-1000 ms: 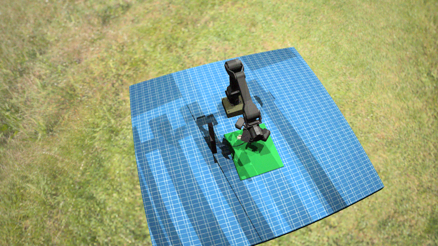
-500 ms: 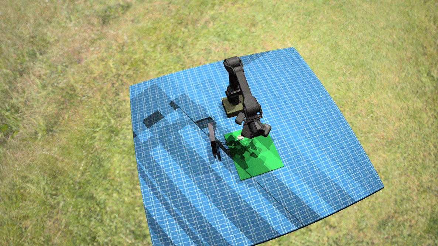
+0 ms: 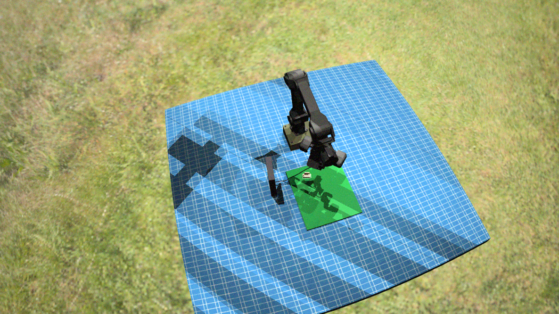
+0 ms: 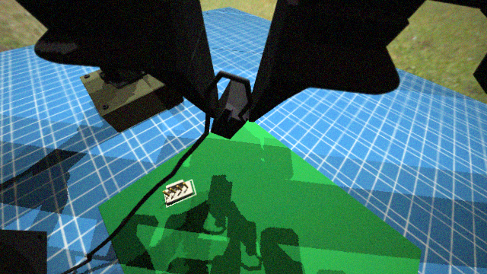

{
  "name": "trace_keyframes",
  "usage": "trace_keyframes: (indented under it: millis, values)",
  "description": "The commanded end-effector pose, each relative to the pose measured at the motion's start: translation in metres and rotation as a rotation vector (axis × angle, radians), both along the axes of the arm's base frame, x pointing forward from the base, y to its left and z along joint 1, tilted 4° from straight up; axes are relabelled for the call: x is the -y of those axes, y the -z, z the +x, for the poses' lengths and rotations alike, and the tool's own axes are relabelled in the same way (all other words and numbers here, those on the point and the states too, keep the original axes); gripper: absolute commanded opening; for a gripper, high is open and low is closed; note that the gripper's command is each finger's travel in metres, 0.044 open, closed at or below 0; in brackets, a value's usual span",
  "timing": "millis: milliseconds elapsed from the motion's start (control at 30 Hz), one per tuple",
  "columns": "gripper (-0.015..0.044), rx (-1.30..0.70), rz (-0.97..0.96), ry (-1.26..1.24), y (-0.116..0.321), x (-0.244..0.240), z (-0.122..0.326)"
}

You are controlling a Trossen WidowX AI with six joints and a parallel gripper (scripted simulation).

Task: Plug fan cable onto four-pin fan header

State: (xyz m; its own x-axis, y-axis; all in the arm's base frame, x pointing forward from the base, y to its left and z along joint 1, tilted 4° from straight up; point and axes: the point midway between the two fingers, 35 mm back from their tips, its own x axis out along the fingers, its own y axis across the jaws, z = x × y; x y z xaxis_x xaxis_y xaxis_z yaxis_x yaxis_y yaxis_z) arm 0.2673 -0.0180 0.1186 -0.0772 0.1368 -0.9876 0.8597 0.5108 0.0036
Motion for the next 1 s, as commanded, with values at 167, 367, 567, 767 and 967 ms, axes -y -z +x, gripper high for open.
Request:
trace_keyframes:
  millis: [167,367,567,767,967]
  values:
    - [0.0,0.042,-0.053,0.002,-0.007,0.009,0.016]
    - [0.0,0.074,-0.105,0.002,-0.009,0.018,0.031]
    - [0.0,0.106,-0.158,0.003,-0.011,0.027,0.046]
    - [0.0,0.135,-0.205,0.006,-0.014,0.035,0.059]
    - [0.0,0.15,-0.238,-0.008,-0.009,0.036,0.062]
